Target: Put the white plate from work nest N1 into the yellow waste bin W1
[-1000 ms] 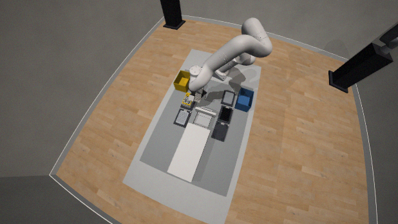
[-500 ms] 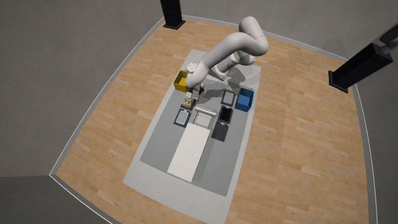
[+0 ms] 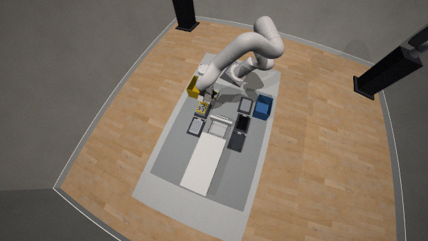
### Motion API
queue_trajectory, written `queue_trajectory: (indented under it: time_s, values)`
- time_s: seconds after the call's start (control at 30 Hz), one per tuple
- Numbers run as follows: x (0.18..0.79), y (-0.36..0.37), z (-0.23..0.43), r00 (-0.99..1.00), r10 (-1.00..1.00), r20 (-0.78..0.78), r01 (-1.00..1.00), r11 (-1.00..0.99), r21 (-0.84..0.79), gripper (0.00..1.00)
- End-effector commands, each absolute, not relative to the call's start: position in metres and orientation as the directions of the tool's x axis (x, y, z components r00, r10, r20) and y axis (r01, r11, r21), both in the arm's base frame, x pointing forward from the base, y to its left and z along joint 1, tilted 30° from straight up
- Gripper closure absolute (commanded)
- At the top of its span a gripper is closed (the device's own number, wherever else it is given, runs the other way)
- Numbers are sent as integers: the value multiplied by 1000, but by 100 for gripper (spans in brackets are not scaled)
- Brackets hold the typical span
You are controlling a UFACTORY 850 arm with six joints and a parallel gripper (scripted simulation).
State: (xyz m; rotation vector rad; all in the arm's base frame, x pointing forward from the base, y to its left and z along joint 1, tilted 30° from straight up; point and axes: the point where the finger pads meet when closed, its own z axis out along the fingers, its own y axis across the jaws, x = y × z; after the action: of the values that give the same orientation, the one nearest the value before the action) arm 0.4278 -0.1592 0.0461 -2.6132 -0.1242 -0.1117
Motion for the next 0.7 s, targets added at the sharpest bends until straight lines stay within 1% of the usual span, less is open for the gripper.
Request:
queue_trajectory:
  time_s: [0.0,0.67]
  values:
    - [425,-165,44,992,67,105,111,-863,-494,100]
    - [402,-201,21,992,67,105,111,-863,-493,100]
